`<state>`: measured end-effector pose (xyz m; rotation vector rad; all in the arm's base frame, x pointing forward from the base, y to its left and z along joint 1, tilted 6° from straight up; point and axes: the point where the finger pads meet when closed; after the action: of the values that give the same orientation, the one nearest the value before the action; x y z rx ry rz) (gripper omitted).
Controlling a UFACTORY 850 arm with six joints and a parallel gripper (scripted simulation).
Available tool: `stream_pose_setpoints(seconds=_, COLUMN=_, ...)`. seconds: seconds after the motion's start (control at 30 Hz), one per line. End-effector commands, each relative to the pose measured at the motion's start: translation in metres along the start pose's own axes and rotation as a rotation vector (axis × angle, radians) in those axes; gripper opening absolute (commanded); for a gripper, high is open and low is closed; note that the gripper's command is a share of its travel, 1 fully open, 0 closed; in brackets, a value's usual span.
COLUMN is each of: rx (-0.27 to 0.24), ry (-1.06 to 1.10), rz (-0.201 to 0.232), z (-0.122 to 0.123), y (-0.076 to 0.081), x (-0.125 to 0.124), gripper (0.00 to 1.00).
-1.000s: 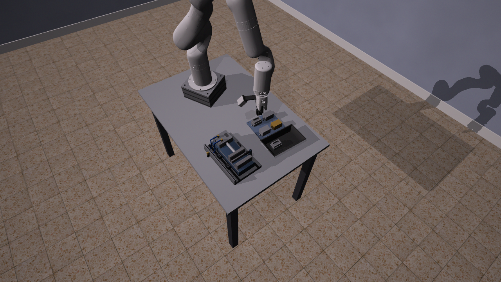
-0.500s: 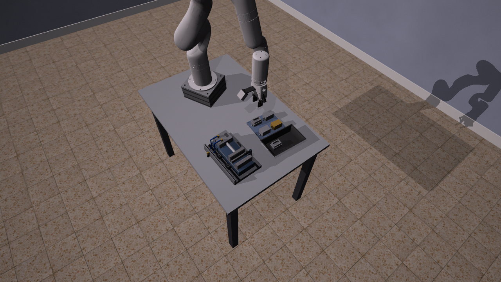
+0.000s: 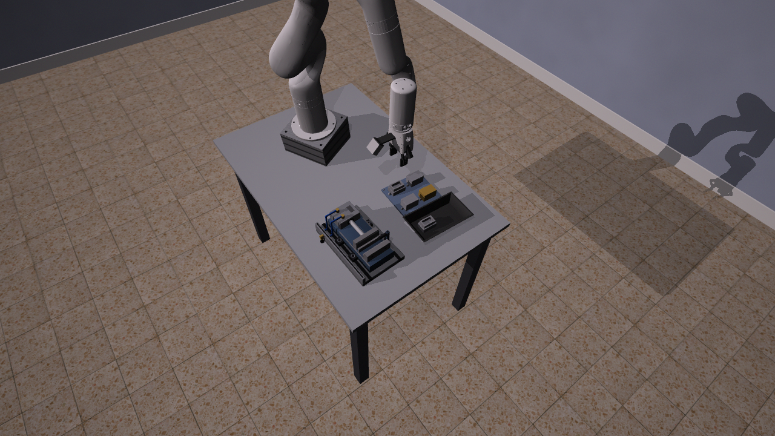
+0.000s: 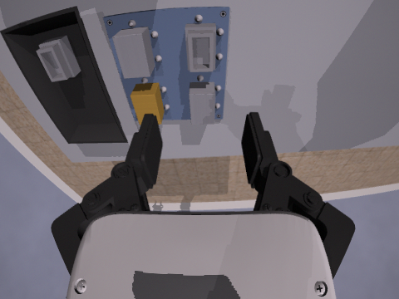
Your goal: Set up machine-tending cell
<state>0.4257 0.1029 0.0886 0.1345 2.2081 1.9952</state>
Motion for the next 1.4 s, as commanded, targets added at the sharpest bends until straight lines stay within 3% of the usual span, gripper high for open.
stream_pose_setpoints(seconds=0.0, rx=-0.001, ry=0.000, rz=-0.001, z=0.000, y=0.001, x=-0.001, gripper=0.69)
stream_pose_setpoints(seconds=0.53, rx=-0.001, ry=0.000, rz=-0.001, z=0.000, y=0.000, x=-0.001, gripper=0.69)
stream_pose_setpoints(seconds=0.83, rx=-0.001, ry=0.000, rz=-0.001, z=0.000, y=-0.015, x=-0.001, gripper=0.69)
stream_pose_setpoints(seconds=1.37, rx=-0.001, ry=0.000, rz=-0.001, z=0.000, y=-0.075, x=-0.001, gripper=0.69)
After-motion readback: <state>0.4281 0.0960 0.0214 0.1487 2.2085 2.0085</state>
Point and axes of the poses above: the point where the finger pads meet when closed, its own y axis back along the fingers, its own x axis across the jaws, z = x × y, and after that the axes turned 3 degrees about -y, right-handed
